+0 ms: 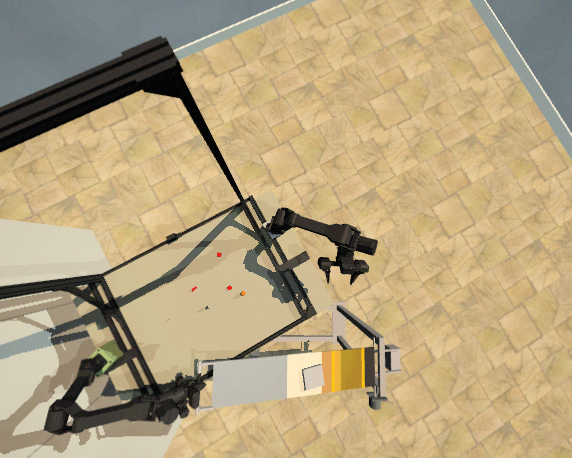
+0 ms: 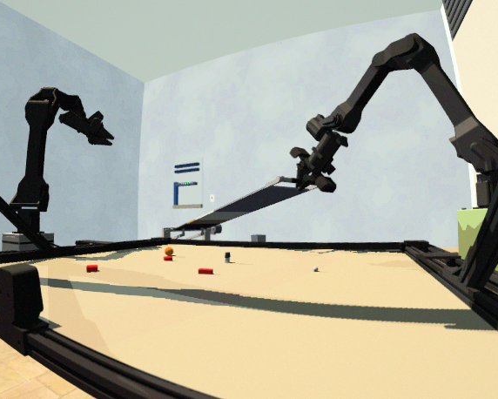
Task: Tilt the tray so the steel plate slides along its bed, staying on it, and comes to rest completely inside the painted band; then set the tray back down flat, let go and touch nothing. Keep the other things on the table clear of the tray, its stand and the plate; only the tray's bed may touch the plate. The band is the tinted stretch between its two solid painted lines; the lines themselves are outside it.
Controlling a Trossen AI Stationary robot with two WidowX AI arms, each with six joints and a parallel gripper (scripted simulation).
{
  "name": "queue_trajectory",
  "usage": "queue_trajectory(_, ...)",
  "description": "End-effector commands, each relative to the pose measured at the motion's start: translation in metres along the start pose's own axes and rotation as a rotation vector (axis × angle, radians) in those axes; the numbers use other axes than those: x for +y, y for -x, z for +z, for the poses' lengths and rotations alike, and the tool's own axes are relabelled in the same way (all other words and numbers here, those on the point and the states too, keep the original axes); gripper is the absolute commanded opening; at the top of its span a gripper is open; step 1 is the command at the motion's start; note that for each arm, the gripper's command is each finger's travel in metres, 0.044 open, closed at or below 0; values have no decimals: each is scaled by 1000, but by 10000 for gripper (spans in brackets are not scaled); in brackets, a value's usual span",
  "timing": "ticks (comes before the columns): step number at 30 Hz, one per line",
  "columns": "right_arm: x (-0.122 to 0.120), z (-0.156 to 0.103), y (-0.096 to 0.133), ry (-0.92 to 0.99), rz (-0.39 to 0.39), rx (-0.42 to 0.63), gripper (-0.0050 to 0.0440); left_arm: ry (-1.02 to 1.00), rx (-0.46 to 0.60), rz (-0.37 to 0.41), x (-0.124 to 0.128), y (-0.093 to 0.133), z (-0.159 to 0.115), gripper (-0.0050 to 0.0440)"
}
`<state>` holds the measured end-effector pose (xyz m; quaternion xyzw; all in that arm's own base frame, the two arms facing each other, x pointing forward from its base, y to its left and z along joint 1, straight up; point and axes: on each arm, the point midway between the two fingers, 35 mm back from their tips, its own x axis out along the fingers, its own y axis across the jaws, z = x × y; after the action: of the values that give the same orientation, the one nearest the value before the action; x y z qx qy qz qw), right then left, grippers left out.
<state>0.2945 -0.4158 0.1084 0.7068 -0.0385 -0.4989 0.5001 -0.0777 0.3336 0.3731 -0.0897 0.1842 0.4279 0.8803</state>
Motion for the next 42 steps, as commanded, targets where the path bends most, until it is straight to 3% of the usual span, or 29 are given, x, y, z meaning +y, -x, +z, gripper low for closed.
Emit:
queue_trajectory(1,-30,1,-21,1,-56,-2,0,-2,-3,-3,-1,0,1,440)
queue_trajectory(4,-30,1,-21,0,-116,-2,0,-2,-3,-3,-1,0,1,440)
queue_trajectory(9,-22,1,-15,0,-129,-2,0,-2,-3,-3,-1,0,1,440)
queue_trajectory(28,17,1,8,0,-88,-2,0,-2,-3,-3,-1,0,1,440)
queue_trajectory(42,31,1,16,1,-54,-2,0,-2,-3,-3,-1,0,1,440)
